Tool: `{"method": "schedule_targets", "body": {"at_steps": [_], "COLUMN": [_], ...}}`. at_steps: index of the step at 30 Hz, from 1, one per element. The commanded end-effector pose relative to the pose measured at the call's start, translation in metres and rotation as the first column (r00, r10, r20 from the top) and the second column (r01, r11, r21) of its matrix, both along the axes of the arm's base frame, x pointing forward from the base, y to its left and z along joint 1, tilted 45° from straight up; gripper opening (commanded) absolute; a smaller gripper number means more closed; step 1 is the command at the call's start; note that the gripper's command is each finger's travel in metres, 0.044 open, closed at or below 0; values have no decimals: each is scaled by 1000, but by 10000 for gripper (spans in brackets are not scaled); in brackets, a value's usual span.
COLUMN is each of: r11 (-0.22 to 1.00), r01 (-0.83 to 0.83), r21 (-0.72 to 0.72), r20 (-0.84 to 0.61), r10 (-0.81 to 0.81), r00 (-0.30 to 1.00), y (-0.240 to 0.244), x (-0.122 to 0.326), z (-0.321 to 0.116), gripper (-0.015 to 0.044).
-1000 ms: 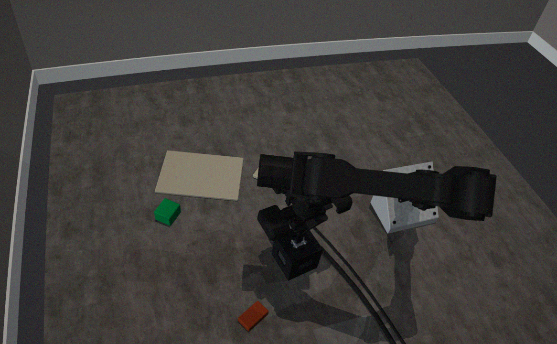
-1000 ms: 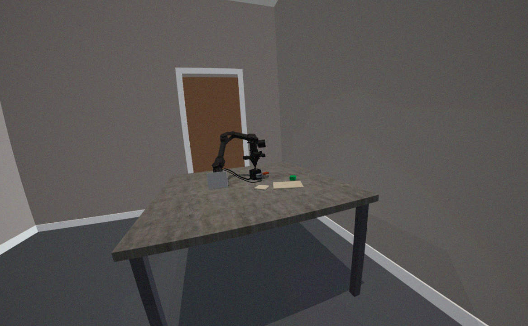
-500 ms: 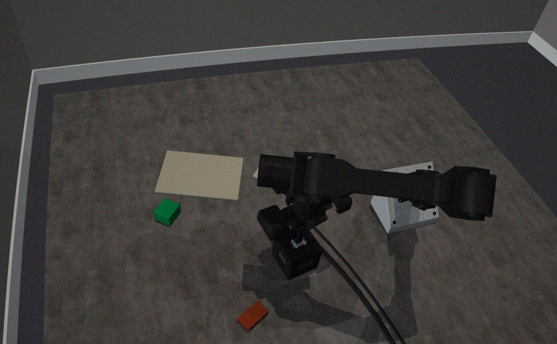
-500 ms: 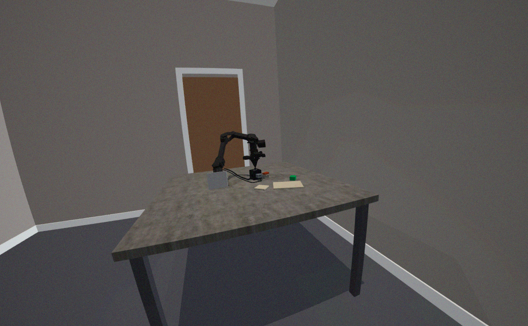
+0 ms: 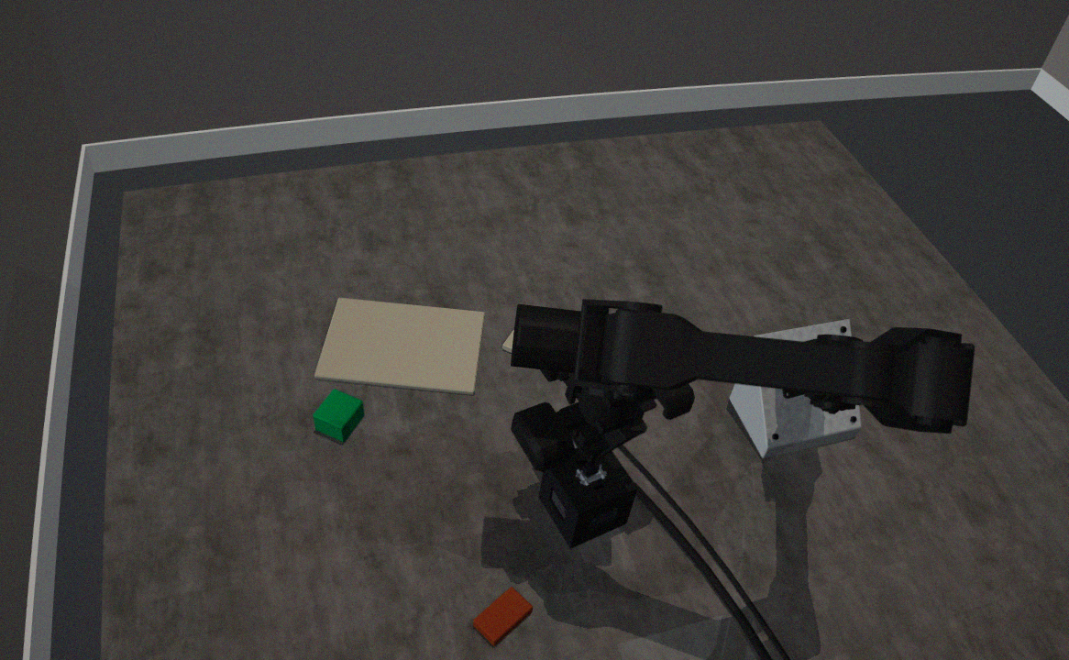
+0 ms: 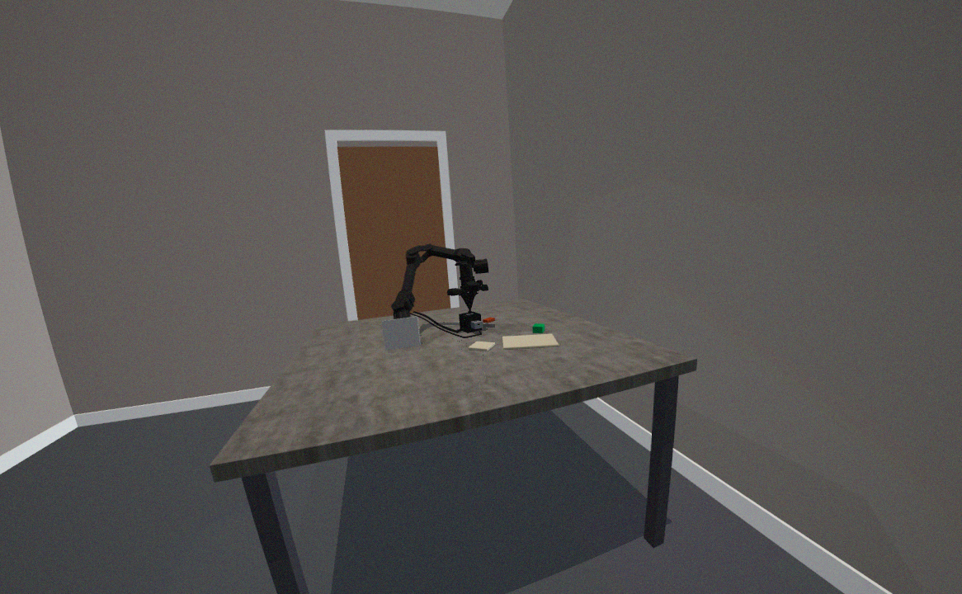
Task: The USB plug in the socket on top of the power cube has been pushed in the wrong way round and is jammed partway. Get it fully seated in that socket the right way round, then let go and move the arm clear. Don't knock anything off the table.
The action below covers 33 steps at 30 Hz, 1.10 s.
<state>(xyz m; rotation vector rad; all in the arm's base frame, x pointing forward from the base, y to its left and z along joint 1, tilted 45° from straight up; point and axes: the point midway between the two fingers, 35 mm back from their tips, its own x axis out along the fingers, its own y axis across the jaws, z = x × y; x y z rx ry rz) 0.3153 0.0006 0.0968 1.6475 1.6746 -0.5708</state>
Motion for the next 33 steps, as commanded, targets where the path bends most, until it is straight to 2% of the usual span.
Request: {"method": "schedule_targets", "body": {"at_steps": [1, 4, 33], "r11": [1000, 1000, 1000], "r01": [0, 0, -1], "r21": [0, 0, -1], "r20": [0, 0, 0], "r10": [0, 0, 1], "r00": [1000, 1000, 1000], "y": [0, 0, -8], "x": [0, 0, -1], "z": [0, 0, 8], "gripper": [26, 95, 95]}}
